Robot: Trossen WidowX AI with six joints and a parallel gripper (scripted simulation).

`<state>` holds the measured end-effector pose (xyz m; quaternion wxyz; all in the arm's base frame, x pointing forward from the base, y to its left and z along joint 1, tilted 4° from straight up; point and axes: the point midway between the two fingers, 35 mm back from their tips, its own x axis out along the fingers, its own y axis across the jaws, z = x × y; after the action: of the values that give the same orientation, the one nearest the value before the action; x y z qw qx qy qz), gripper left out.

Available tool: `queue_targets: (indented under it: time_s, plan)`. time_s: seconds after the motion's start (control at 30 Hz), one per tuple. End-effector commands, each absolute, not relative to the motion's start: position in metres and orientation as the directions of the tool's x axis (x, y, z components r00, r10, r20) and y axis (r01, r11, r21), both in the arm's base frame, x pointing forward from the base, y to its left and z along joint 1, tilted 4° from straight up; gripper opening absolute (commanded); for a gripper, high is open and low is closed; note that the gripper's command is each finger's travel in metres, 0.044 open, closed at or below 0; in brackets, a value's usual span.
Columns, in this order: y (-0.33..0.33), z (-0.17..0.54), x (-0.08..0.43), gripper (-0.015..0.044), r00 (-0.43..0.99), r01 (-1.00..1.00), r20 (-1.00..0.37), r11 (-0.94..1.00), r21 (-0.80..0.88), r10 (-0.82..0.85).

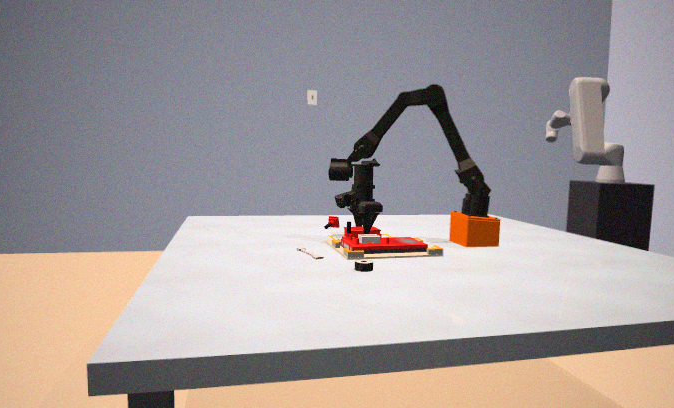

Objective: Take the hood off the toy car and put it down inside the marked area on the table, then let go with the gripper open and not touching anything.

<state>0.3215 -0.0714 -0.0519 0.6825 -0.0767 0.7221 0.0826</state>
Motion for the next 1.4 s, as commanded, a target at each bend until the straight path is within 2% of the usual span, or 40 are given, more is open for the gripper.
queue_targets:
  time_s: [0.0,0.5,0.77,1.37]
  plan:
    - [-0.071,-0.052,0.322,0.0053,-0.056,-0.224,-0.998,0.975,0.014,0.002]
    - [-0.072,-0.049,0.322,0.0440,-0.056,-0.224,-0.998,0.975,0.014,0.002]
    - [-0.071,0.019,0.325,0.0440,-0.052,-0.224,-0.999,0.975,0.008,-0.003]
    - [-0.071,0.019,0.325,0.0440,-0.052,-0.224,-0.999,0.975,0.008,-0.003]
